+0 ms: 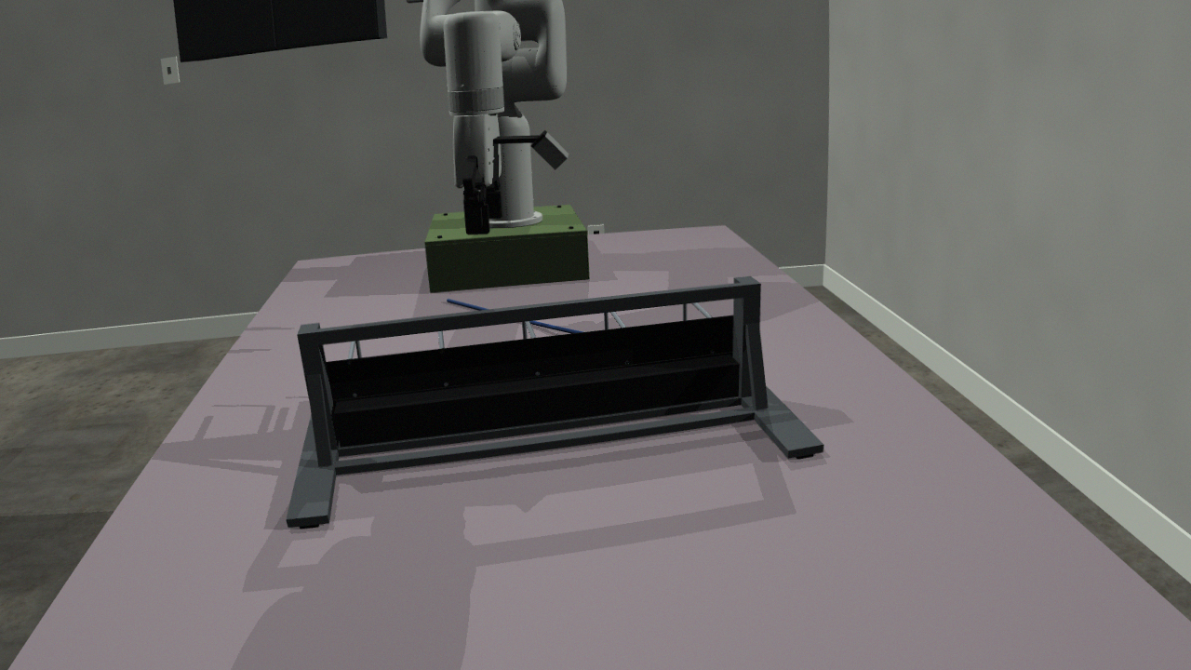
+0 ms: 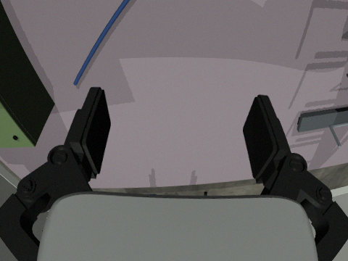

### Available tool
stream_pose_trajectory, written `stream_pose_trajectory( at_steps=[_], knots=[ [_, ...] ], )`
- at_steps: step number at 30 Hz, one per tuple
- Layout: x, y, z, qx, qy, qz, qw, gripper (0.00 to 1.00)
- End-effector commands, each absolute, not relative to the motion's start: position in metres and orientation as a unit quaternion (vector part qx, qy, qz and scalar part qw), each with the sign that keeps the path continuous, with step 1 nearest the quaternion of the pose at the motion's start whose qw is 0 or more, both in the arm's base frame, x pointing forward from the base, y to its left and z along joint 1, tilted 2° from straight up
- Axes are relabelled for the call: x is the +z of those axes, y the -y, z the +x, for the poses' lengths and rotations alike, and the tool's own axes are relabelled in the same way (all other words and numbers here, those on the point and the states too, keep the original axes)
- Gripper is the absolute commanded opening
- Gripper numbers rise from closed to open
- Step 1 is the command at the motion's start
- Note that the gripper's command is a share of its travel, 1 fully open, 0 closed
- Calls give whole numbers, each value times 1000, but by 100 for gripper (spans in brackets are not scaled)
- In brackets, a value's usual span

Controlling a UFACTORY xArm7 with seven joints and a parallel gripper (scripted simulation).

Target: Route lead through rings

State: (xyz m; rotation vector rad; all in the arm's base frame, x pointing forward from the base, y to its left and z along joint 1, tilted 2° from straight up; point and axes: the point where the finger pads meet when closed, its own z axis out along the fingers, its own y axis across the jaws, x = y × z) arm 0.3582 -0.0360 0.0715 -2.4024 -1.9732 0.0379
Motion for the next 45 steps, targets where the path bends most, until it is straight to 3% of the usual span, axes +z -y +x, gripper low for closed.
stream_pose_trajectory(
  at_steps=[1,4,5,45],
  knots=[
    [71,34,359,10,637,-771,16,100],
    [71,34,359,10,637,-771,16,100],
    [71,34,359,10,637,-771,16,0],
    [73,26,349,10,583,-812,16,0]
  ],
)
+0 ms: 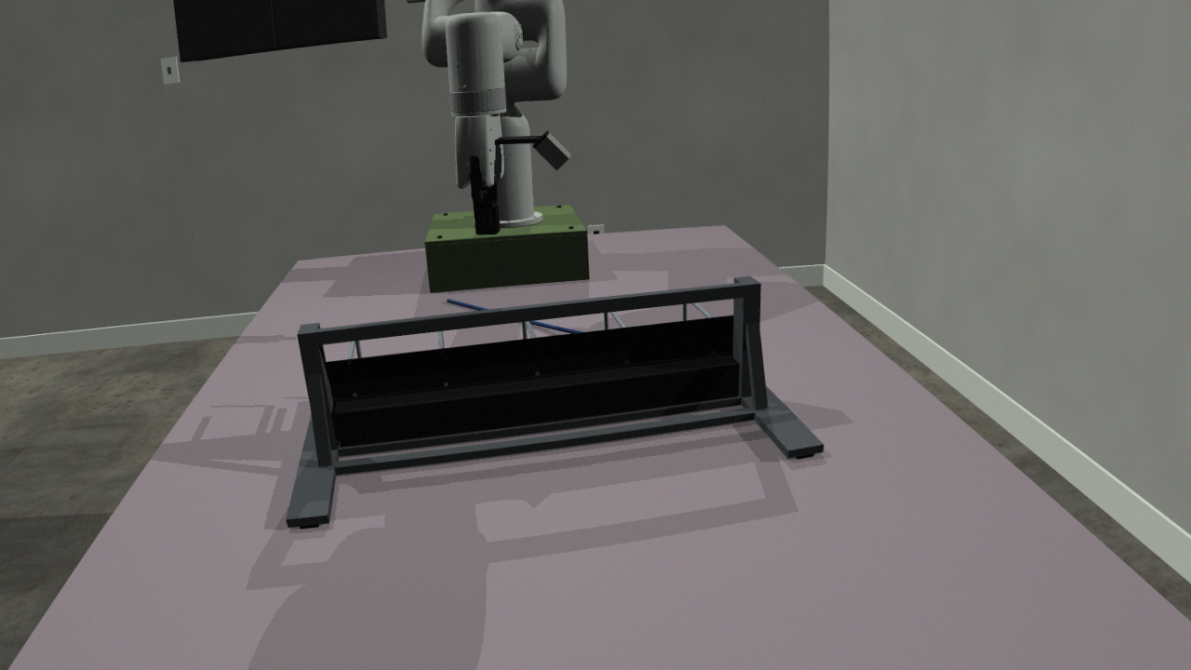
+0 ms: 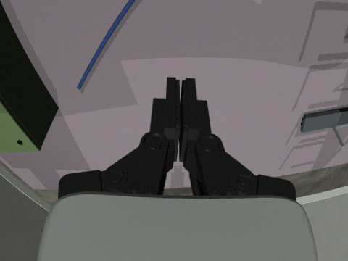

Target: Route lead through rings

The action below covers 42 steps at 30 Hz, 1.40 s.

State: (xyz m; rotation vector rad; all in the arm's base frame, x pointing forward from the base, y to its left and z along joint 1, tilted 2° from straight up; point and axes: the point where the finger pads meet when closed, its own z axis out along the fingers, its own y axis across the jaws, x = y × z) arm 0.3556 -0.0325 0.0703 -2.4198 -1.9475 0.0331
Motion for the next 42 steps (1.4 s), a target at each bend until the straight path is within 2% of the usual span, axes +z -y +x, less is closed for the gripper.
stream_pose_trajectory(
  at_steps=[1,20,21,42],
  knots=[
    [73,23,345,10,560,-829,16,0],
    [73,3,311,14,359,-933,12,0],
    [73,3,311,14,359,-933,12,33],
    [73,3,311,14,359,-933,12,33]
  ],
)
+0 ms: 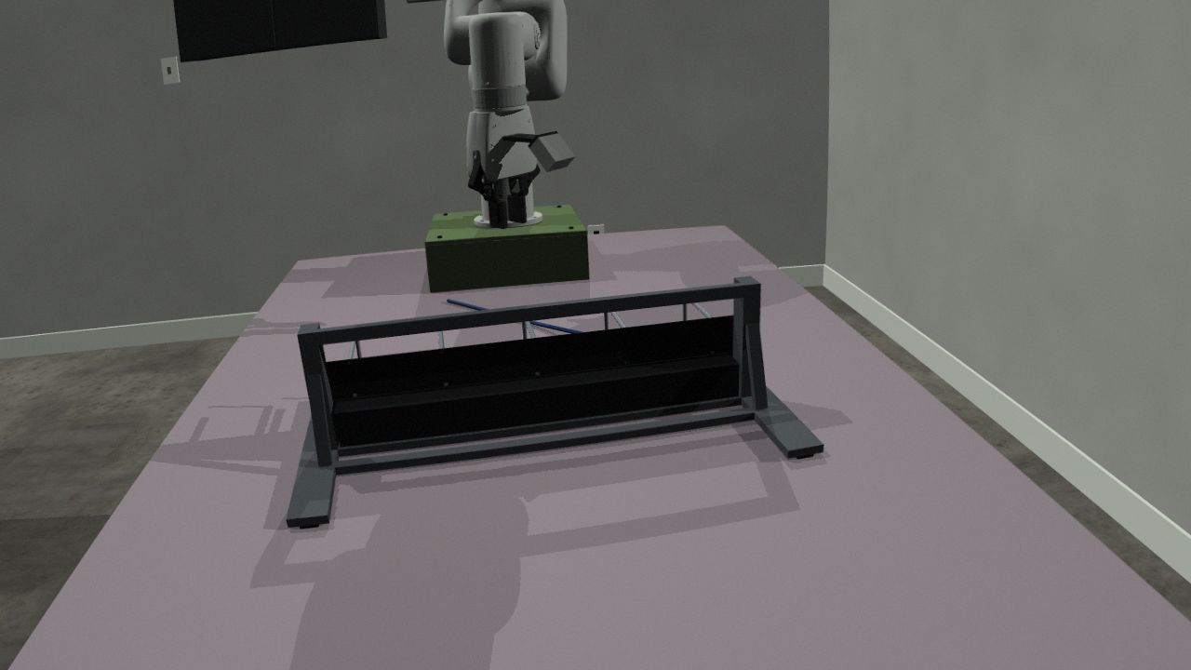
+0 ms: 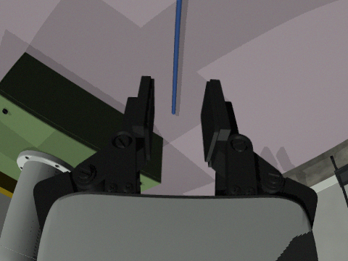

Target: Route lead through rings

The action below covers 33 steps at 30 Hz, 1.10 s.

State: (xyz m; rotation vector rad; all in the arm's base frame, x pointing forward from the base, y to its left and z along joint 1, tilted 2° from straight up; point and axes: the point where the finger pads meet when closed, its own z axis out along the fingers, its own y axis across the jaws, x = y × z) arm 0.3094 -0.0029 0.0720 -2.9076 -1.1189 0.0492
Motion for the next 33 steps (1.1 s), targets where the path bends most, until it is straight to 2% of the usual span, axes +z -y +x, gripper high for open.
stream_pose_trajectory(
  at_steps=[1,23,33],
  knots=[
    [73,3,311,14,359,-933,12,33],
    [69,3,311,14,359,-933,12,33],
    [46,3,310,14,359,-933,12,33]
  ],
)
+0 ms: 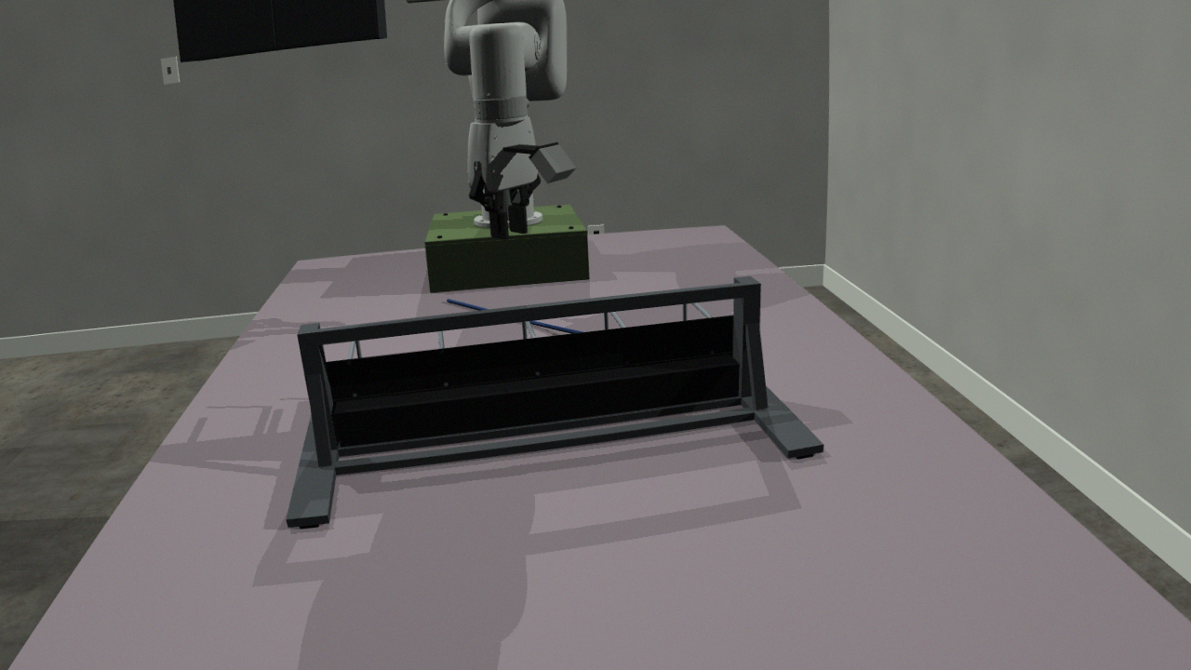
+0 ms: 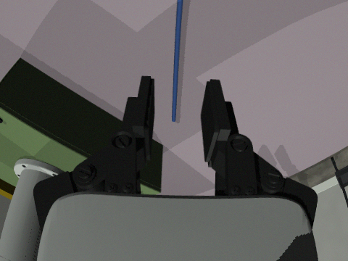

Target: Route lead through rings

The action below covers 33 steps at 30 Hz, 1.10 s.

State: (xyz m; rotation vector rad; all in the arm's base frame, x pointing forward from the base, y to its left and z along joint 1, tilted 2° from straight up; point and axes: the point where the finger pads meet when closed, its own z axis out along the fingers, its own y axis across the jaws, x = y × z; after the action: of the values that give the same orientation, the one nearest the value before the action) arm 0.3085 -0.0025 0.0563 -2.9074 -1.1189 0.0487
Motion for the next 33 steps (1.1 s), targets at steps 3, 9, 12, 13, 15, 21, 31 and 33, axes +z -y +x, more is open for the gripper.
stream_pose_trajectory(
  at_steps=[3,9,12,13,15,21,31,33],
  knots=[
    [36,2,310,14,359,-933,12,33],
    [19,2,309,14,359,-933,12,33],
    [6,2,308,14,359,-933,12,33],
    [2,2,308,14,359,-933,12,33],
    [-7,2,308,14,359,-933,12,33],
    [-30,1,307,14,359,-933,12,33],
    [-53,1,306,14,359,-933,12,33],
    [-57,1,306,14,359,-933,12,33]
  ],
)
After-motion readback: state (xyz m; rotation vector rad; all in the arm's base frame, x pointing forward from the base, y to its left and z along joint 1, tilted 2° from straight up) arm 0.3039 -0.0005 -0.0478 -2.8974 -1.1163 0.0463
